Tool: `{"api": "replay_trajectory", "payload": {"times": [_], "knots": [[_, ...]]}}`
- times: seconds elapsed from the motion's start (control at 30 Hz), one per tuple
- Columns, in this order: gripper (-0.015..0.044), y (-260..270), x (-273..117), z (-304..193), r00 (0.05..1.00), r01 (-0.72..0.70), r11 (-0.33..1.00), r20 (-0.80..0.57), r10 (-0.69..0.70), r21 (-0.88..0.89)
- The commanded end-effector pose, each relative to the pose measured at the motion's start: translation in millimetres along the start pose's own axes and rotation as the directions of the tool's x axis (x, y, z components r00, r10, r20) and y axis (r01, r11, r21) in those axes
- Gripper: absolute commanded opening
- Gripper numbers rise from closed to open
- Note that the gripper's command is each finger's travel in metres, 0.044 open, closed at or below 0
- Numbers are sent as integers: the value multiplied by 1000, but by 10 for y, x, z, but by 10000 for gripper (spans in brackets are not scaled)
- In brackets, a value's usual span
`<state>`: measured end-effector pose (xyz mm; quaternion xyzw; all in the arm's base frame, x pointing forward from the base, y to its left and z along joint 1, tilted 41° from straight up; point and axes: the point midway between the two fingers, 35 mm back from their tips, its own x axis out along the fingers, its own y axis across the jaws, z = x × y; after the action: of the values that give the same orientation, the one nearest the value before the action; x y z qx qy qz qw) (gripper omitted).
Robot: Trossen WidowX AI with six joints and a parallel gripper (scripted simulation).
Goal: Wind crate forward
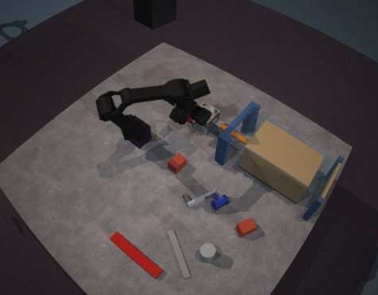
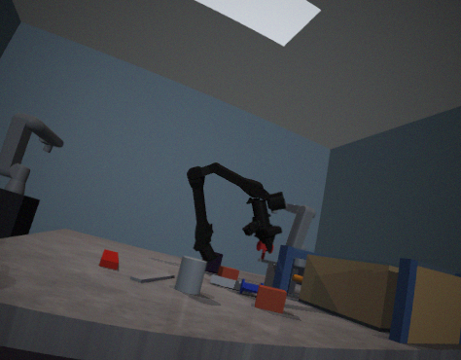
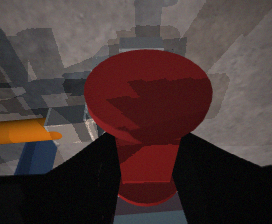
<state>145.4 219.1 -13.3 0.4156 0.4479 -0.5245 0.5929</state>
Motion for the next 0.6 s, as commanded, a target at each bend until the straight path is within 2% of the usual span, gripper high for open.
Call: {"api": "replay_trajectory", "payload": {"times": [0.0, 0.57], "knots": [[0, 181, 35, 20, 999, -31, 999, 15, 31, 11], [0, 424, 64, -54, 999, -32, 999, 15, 32, 11]]}}
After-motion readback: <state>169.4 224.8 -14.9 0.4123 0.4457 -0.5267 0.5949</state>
